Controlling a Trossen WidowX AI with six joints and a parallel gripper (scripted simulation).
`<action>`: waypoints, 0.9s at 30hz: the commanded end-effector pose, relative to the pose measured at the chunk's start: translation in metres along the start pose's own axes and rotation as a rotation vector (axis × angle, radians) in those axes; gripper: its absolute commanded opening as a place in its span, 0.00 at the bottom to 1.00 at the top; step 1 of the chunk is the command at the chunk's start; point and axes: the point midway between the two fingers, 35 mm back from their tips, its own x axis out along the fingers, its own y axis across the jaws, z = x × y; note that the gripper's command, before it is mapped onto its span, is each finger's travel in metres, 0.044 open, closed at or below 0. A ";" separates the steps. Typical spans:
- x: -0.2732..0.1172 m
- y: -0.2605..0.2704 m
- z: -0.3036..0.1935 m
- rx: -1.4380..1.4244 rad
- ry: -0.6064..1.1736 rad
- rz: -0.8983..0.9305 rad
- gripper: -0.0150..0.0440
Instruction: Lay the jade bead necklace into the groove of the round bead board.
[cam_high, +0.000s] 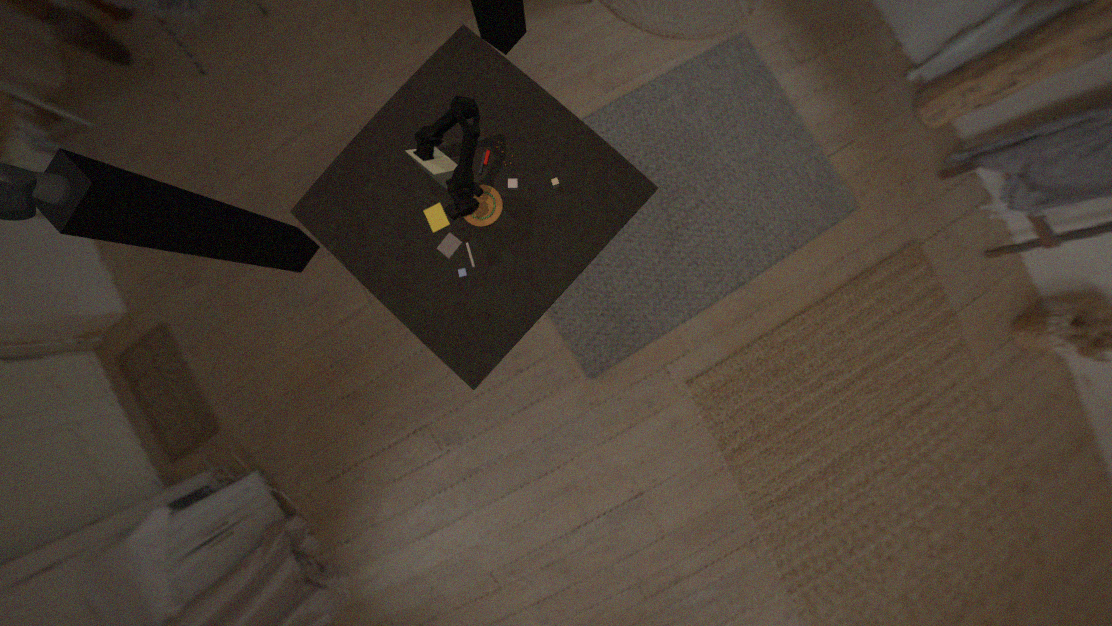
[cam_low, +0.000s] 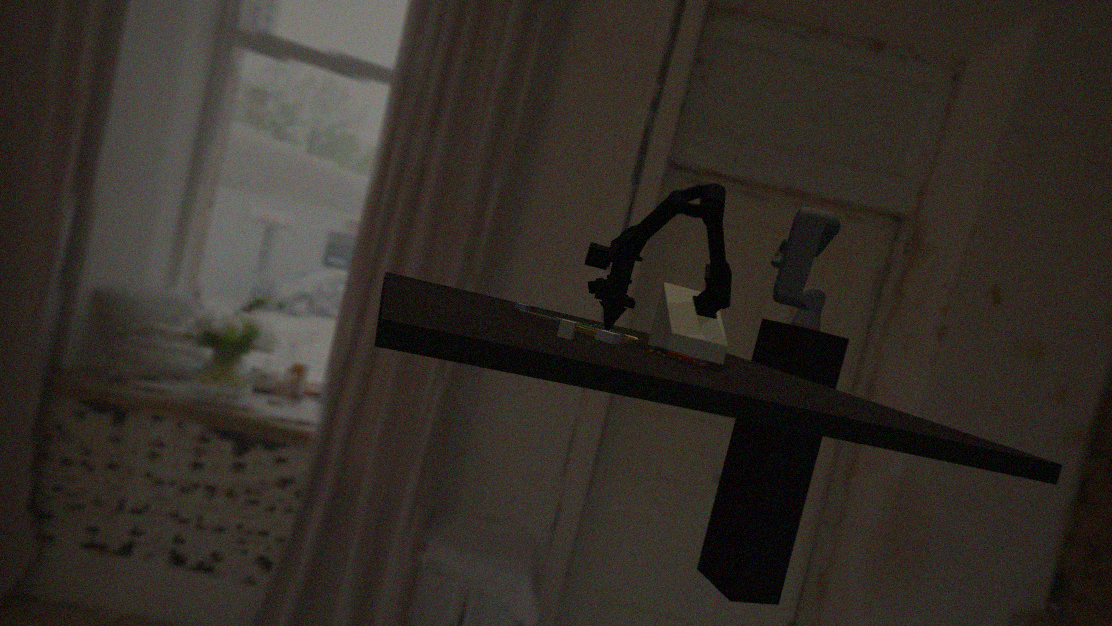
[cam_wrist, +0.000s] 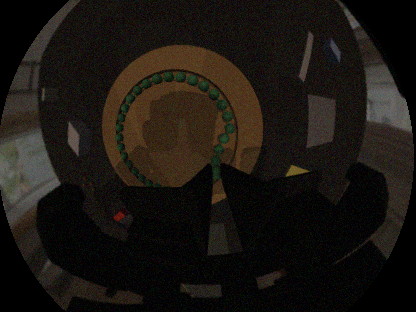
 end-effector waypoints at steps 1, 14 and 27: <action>-0.002 0.000 -0.001 0.003 0.001 0.001 0.25; -0.006 -0.009 -0.002 0.010 0.003 0.004 0.25; -0.001 -0.008 0.000 -0.001 -0.001 0.002 0.43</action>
